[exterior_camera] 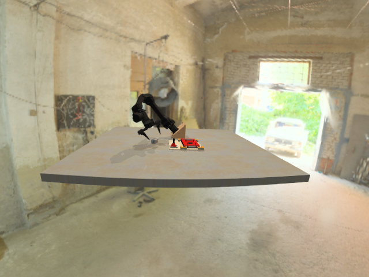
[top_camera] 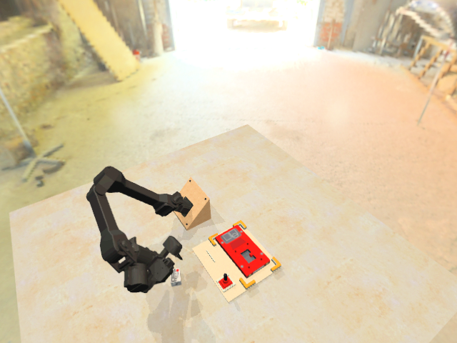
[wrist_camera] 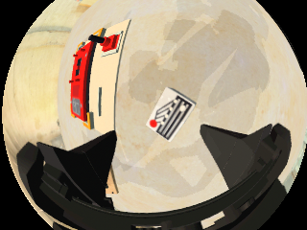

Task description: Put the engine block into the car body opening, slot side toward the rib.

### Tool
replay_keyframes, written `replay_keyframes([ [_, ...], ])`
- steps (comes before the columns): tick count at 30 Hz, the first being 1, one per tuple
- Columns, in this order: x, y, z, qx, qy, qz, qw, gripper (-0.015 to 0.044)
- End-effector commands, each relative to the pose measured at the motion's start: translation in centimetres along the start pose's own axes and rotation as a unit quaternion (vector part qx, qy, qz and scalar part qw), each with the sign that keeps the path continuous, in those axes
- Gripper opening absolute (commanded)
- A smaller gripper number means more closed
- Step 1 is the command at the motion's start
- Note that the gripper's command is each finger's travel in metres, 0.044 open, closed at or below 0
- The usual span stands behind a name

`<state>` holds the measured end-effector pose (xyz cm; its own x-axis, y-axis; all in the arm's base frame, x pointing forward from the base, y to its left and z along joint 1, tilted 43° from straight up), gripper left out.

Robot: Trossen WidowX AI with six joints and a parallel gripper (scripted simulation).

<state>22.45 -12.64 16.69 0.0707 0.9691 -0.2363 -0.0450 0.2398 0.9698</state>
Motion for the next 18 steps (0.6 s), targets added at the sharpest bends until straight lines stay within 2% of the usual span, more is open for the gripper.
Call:
replay_keyframes([
  [1, 0.14, -0.08, -0.06, 0.008, 0.059, -0.011, 0.998, 0.0440],
  [16, 0.51, 0.00, 0.06, 0.039, 0.305, -0.052, 0.950, 0.0440],
  [18, 0.72, -0.03, 0.12, 0.040, 0.308, -0.053, 0.949, 0.0440],
])
Point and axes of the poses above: the point midway between the two fingers, 35 mm back from their tips, its own y axis back along the fingers, its own x axis across the jaws, z = x × y, the point moved 2 cm from there along y, back along the fingers, and after that the axes turned 10 degrees about -y, right-handed, at the moved point
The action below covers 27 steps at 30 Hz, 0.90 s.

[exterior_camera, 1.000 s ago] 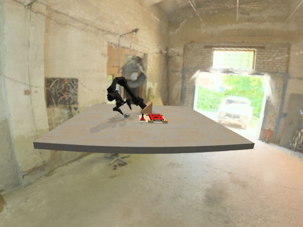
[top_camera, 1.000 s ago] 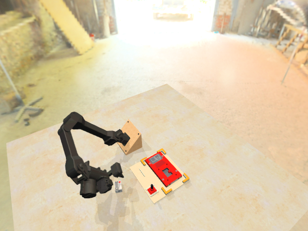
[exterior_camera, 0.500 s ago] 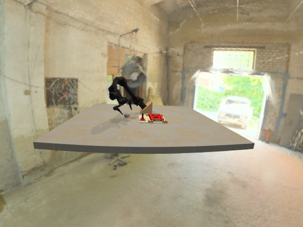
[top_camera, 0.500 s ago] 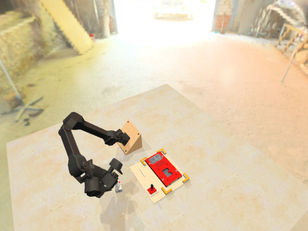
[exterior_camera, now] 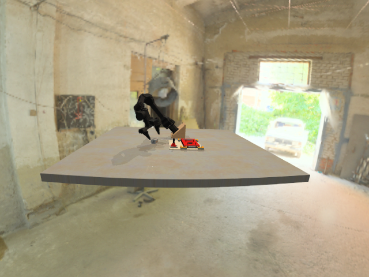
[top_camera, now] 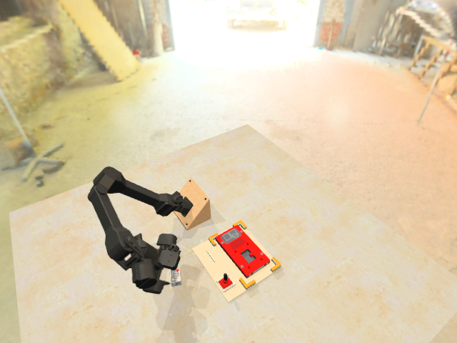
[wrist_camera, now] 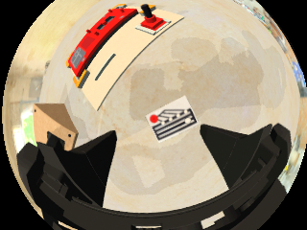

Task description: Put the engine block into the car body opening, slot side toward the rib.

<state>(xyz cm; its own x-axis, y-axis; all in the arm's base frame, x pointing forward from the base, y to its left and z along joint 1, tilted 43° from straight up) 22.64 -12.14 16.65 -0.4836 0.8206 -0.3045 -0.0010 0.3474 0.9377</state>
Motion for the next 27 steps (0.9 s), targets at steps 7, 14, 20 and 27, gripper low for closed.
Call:
replay_keyframes([
  [7, 1.2, 0.0, 1.2, 0.016, 0.069, -0.014, 0.997, 0.0440],
  [14, 1.2, 0.1, 1.3, 0.034, 0.176, -0.024, 0.984, 0.0440],
  [20, 1.2, 0.2, 1.3, 0.052, 0.275, -0.032, 0.960, 0.0440],
  [27, 1.2, 0.4, 1.4, 0.075, 0.386, -0.037, 0.919, 0.0440],
])
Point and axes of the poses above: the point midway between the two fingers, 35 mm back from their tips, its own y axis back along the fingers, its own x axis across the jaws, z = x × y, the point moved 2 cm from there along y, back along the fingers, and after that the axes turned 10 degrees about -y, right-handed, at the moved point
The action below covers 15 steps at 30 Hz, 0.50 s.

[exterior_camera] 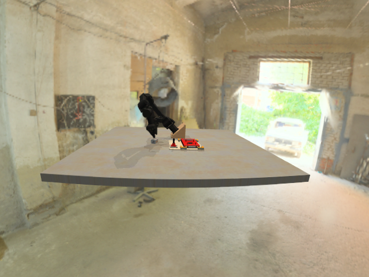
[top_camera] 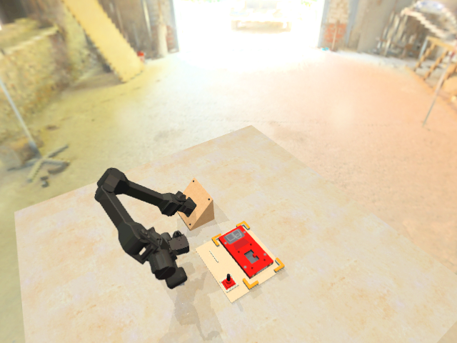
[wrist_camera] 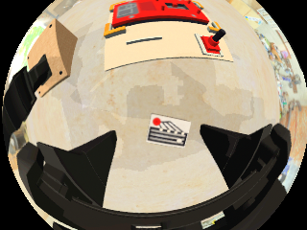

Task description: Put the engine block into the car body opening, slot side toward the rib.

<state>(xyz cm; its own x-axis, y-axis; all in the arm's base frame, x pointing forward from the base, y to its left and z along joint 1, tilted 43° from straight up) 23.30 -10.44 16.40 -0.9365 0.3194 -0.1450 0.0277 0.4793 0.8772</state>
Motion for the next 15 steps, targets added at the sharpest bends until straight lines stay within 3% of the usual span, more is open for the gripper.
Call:
replay_keyframes([
  [1, 0.03, 0.05, 0.01, 0.012, 0.061, 0.000, 0.998, 0.0440],
  [15, -0.15, 0.50, 0.03, 0.058, 0.293, 0.002, 0.954, 0.0440],
])
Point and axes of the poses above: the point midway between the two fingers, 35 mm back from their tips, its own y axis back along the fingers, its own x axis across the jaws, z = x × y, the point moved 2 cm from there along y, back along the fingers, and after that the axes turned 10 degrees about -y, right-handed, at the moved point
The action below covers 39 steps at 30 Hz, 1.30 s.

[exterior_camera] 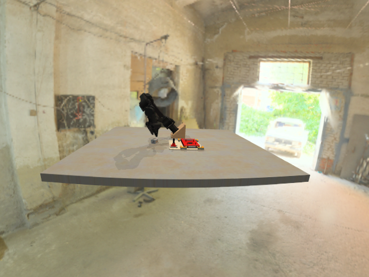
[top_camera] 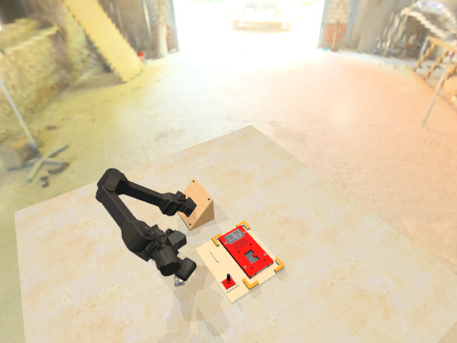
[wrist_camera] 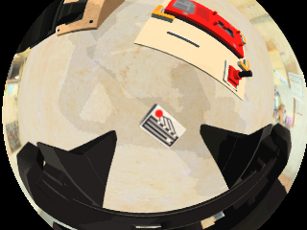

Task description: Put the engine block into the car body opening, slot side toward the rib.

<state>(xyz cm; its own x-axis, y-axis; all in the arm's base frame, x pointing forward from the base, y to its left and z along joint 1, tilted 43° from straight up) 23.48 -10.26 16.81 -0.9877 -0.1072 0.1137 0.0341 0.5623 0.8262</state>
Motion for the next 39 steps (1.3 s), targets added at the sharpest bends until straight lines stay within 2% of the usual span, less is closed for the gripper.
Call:
replay_keyframes([
  [1, 0.0, 0.1, 0.0, 0.012, 0.061, 0.004, 0.998, 0.0440],
  [11, -0.1, 0.5, -0.1, 0.042, 0.228, 0.017, 0.973, 0.0440],
  [21, -0.3, 0.9, -0.2, 0.069, 0.384, 0.037, 0.920, 0.0440],
  [31, -1.1, 0.8, 0.9, 0.070, 0.395, 0.039, 0.915, 0.0440],
  [39, -1.1, -0.8, 0.6, 0.071, 0.394, 0.039, 0.915, 0.0440],
])
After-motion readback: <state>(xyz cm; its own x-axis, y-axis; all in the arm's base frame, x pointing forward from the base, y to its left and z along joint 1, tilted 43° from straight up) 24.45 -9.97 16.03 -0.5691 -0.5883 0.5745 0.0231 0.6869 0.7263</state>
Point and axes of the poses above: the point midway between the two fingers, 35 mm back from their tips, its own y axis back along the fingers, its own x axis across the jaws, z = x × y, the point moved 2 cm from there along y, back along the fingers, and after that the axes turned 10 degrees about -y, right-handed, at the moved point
